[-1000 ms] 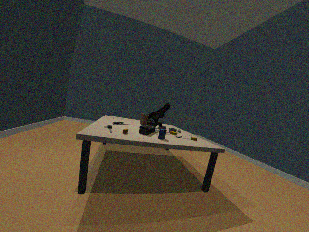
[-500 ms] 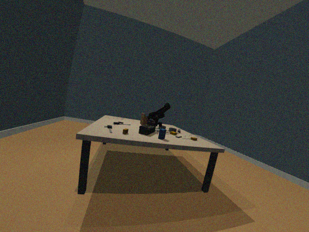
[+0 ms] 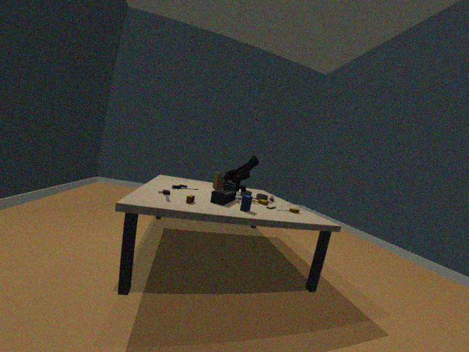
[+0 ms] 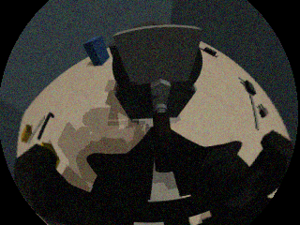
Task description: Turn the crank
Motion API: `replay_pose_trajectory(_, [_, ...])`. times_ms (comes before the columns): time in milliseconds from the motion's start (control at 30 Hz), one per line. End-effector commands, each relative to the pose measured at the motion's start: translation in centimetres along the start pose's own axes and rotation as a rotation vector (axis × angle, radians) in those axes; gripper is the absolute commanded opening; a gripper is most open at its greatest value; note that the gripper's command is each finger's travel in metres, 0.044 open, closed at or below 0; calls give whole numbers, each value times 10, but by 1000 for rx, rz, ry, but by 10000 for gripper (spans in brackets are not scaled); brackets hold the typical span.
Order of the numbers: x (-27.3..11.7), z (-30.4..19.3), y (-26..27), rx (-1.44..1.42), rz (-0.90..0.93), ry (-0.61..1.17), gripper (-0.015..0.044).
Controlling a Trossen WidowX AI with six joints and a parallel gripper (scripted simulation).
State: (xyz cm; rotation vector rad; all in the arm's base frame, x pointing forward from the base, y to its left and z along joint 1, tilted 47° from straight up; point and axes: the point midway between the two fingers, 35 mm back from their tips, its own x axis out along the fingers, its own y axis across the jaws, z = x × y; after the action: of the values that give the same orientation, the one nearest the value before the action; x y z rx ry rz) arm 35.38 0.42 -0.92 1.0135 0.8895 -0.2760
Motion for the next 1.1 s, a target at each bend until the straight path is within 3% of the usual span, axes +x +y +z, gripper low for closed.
replay_pose_trajectory(0, [0,0,1,5,5,1,0])
replay_pose_trajectory(833, [0,0,0,0,1,0,0])
replay_pose_trajectory(1067, [0,0,0,0,1,0,184])
